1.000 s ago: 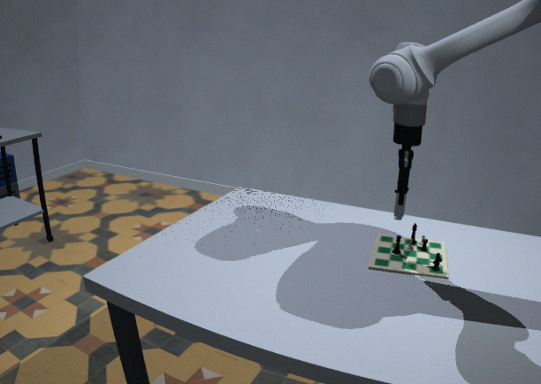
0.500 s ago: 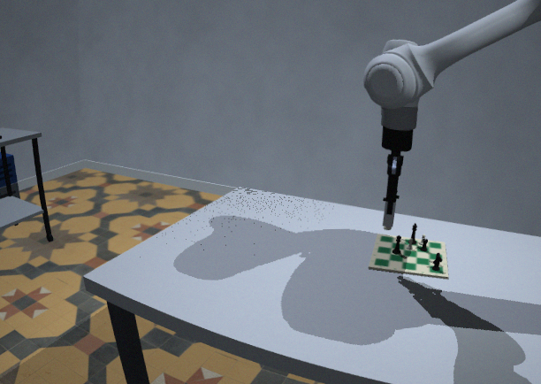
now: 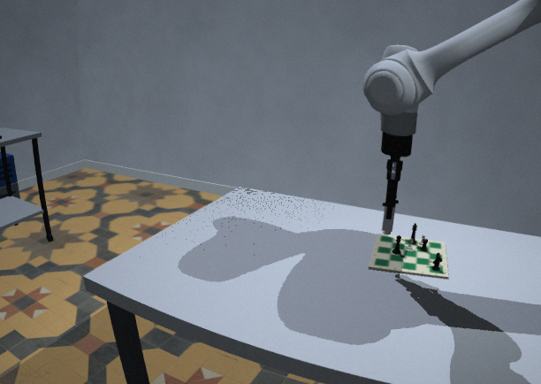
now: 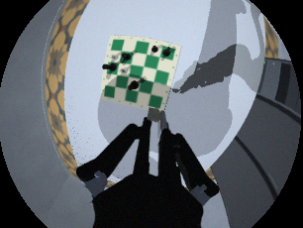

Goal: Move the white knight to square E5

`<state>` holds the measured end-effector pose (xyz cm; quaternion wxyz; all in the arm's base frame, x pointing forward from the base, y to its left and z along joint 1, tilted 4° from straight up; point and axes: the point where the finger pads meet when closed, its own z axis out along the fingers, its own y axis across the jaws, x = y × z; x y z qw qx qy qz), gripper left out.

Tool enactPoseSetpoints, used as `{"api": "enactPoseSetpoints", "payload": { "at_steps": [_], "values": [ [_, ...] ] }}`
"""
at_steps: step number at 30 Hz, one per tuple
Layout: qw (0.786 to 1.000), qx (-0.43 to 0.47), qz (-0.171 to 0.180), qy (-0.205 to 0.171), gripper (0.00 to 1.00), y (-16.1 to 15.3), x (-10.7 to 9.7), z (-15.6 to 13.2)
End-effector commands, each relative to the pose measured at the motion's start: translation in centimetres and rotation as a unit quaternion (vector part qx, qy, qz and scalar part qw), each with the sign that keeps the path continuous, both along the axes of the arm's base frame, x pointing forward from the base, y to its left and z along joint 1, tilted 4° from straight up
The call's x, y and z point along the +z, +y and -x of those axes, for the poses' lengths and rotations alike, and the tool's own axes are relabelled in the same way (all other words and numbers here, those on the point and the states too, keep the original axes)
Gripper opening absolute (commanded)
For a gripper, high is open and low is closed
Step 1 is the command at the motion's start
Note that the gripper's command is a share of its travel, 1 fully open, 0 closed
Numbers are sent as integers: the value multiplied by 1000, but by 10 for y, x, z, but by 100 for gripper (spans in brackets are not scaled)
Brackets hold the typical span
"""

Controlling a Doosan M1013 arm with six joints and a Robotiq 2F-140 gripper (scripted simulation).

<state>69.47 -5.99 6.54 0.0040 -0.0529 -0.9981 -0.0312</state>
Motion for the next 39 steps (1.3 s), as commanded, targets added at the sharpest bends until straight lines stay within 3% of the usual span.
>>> {"api": "enactPoseSetpoints", "payload": {
  "at_steps": [1,9,19,39],
  "values": [
    [1000,0,0,0,0,1,-13,0],
    [1000,0,0,0,0,3,-52,0],
    [1000,0,0,0,0,5,-78,0],
    [1000,0,0,0,0,5,-83,0]
  ]
}}
